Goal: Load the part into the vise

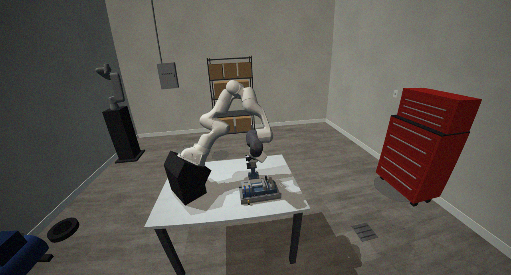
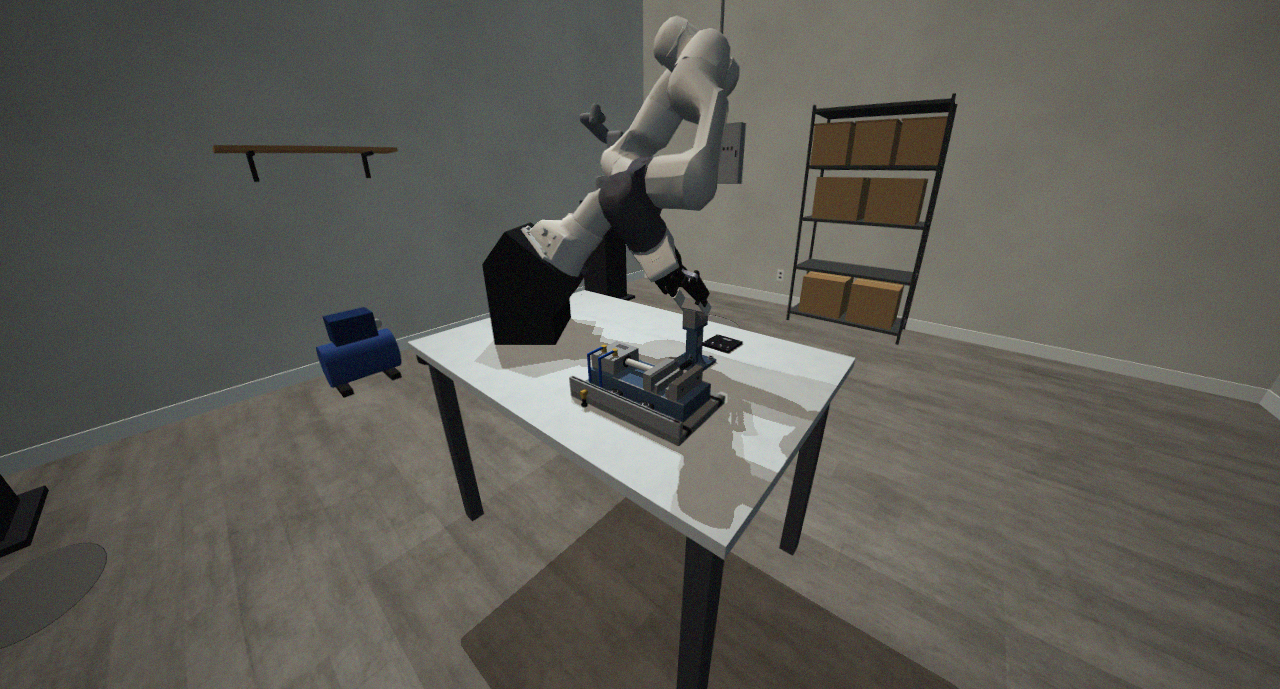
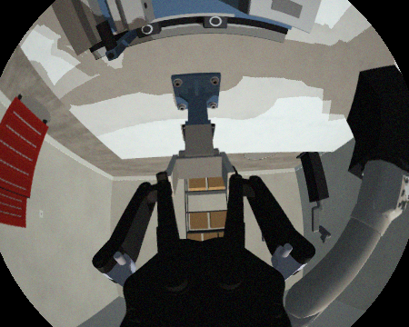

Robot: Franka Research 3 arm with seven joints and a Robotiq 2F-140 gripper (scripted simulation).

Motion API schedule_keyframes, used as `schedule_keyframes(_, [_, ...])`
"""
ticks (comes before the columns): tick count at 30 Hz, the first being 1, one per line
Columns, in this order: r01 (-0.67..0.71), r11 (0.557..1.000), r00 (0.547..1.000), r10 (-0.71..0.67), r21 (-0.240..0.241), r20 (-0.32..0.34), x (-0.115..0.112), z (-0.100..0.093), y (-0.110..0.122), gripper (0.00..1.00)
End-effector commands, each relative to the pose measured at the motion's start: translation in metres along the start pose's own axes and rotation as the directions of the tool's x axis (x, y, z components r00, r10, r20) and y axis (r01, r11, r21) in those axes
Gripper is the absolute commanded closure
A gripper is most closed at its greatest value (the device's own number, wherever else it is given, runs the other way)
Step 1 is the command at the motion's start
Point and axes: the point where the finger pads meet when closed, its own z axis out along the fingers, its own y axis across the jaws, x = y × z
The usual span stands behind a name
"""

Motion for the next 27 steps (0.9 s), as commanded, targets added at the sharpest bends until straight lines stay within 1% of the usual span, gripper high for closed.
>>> schedule_keyframes(1, [-0.006,1.0,1.0,0.006,-0.002,-0.001,0.0004,-0.0003,0.001,1.0])
schedule_keyframes(22, [-0.006,1.0,1.0,0.006,-0.002,-0.001,0.0004,-0.0003,0.001,1.0])
schedule_keyframes(23, [-0.006,1.0,1.0,0.006,-0.002,-0.001,0.0004,-0.0003,0.001,0.49])
schedule_keyframes(27, [-0.006,1.0,1.0,0.006,-0.002,-0.001,0.0004,-0.0003,0.001,0.49])
